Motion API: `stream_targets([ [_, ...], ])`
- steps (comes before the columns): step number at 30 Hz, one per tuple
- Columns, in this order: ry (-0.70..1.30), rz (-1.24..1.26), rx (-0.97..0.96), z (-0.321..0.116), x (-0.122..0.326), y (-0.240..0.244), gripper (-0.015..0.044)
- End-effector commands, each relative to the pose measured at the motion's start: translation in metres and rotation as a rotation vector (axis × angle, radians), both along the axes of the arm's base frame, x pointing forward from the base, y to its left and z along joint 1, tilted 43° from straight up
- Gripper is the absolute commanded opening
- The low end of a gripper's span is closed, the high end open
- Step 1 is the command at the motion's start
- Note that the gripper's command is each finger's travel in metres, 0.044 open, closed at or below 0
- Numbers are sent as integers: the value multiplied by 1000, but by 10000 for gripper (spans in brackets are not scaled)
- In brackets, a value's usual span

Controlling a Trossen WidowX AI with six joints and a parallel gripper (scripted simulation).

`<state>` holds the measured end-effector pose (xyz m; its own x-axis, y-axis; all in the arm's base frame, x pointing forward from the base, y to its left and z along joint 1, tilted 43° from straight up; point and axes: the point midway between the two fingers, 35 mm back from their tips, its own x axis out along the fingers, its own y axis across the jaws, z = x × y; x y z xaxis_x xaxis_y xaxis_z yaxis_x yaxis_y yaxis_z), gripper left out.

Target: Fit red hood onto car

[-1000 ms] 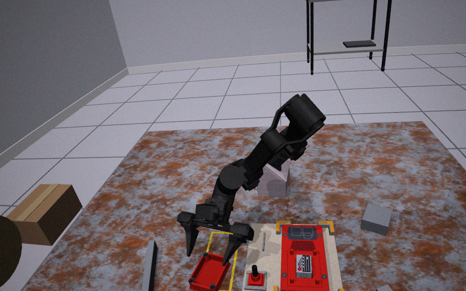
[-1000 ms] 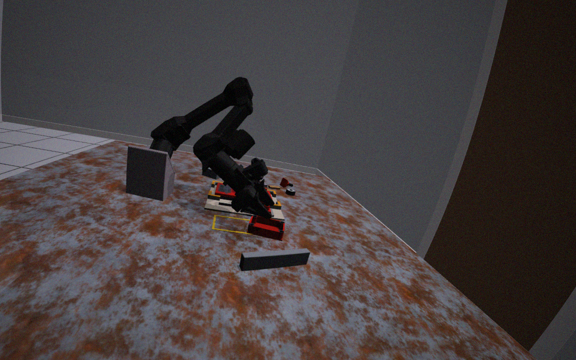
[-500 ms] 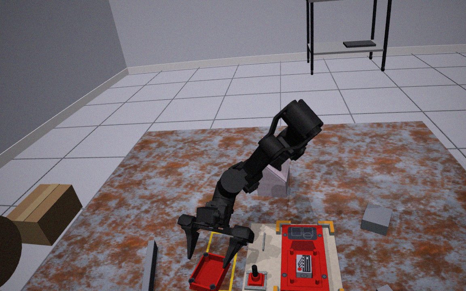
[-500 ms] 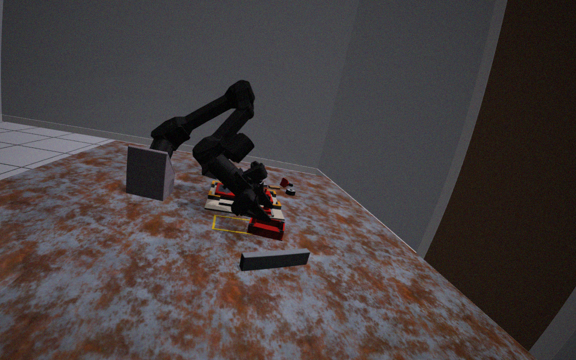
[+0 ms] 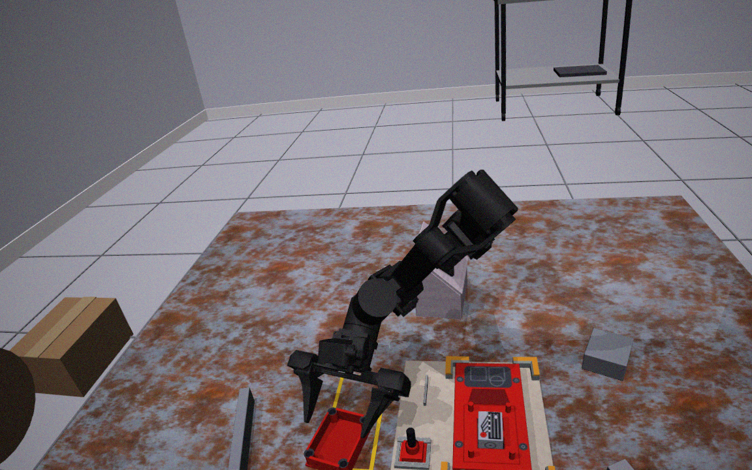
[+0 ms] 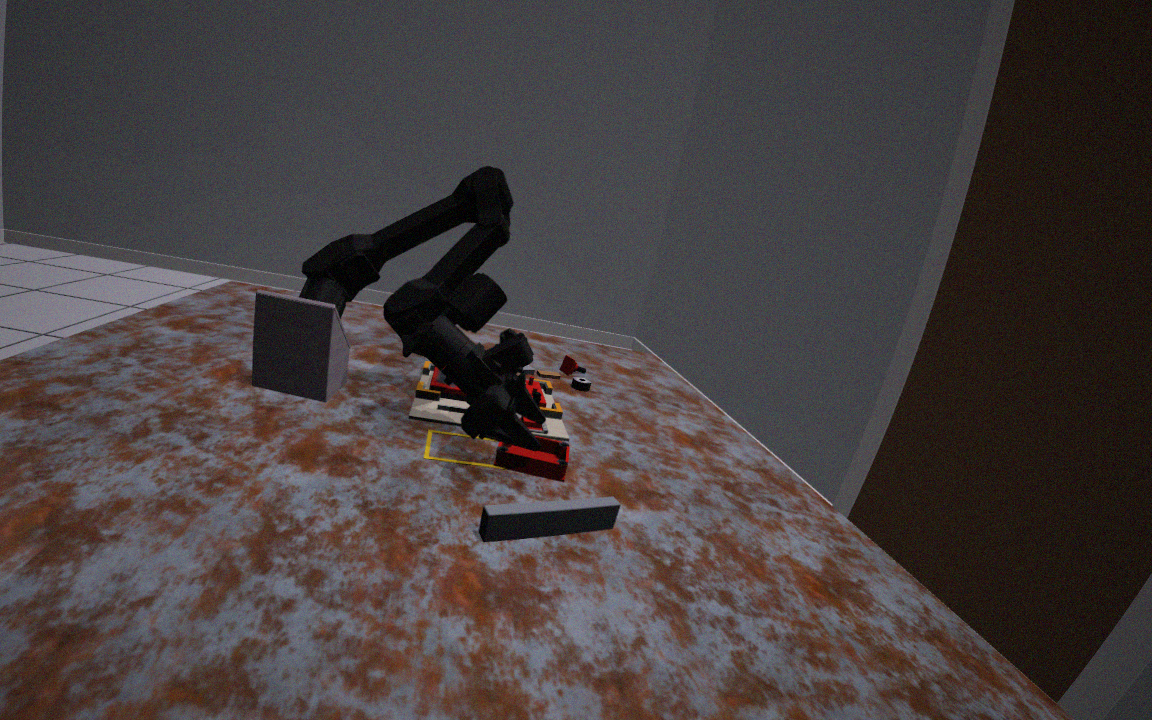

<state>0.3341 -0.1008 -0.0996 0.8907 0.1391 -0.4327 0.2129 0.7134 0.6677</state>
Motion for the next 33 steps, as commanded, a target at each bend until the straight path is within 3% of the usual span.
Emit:
stream_targets([
  [1,-1,-1,-1,-2,1,2,440],
  [33,9,10,-2,-13,3,12,440],
])
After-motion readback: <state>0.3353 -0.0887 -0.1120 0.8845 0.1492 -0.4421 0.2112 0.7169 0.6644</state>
